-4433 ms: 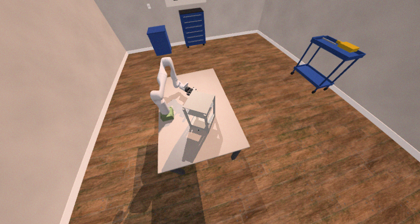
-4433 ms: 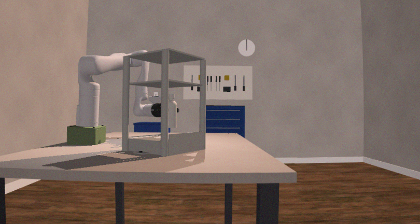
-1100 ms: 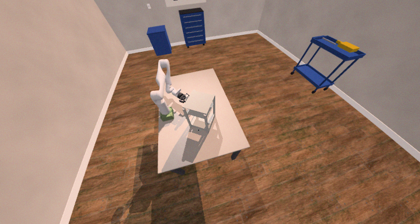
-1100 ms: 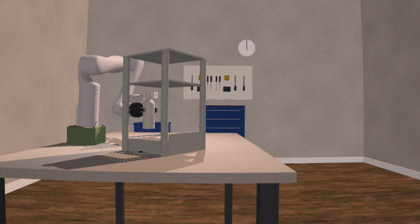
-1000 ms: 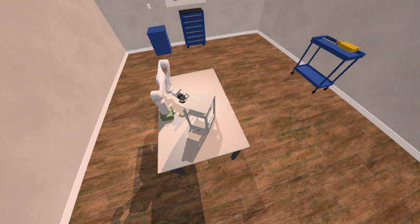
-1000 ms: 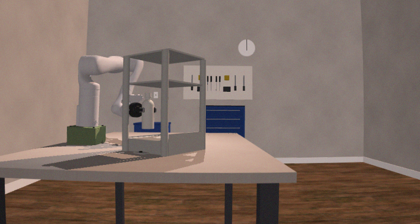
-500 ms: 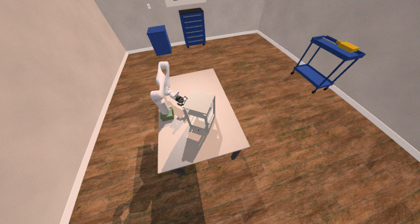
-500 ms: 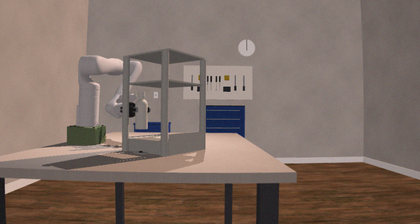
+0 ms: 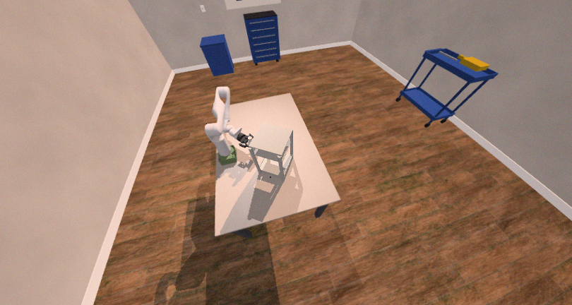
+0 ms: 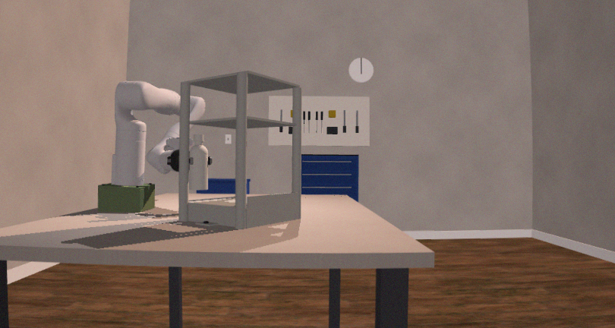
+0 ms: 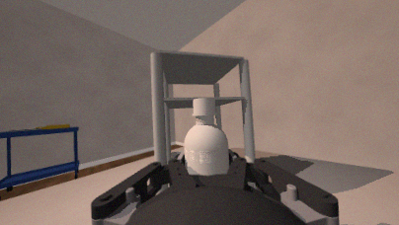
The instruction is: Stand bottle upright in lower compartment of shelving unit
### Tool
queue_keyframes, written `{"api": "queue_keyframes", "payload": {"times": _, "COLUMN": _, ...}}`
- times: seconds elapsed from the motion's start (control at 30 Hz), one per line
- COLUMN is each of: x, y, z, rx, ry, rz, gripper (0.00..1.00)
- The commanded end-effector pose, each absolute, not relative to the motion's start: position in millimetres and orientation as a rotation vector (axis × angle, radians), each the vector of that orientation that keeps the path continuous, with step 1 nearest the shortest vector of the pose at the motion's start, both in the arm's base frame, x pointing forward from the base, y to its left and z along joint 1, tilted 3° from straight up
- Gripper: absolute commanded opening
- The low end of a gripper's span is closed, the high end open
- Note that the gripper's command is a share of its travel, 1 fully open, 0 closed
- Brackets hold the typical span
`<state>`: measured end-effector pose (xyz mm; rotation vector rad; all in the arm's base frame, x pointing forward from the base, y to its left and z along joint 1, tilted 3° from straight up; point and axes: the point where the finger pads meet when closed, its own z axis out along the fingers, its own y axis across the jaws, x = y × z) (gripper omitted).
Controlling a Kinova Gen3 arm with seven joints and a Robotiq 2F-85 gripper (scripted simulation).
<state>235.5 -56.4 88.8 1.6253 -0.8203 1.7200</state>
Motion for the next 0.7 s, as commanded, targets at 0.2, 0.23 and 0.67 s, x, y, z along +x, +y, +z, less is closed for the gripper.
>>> {"api": "queue_keyframes", "payload": {"times": 0.2, "x": 227.9, "y": -67.7, "z": 90.7, "rx": 1.622, "ry": -0.802, "rz": 1.723, "gripper": 0.0}}
{"api": "queue_keyframes", "payload": {"times": 0.23, "x": 226.9, "y": -69.0, "z": 90.8, "rx": 1.622, "ry": -0.802, "rz": 1.723, "gripper": 0.0}}
{"api": "queue_keyframes", "payload": {"times": 0.67, "x": 218.1, "y": -80.7, "z": 90.8, "rx": 1.622, "ry": -0.802, "rz": 1.723, "gripper": 0.0}}
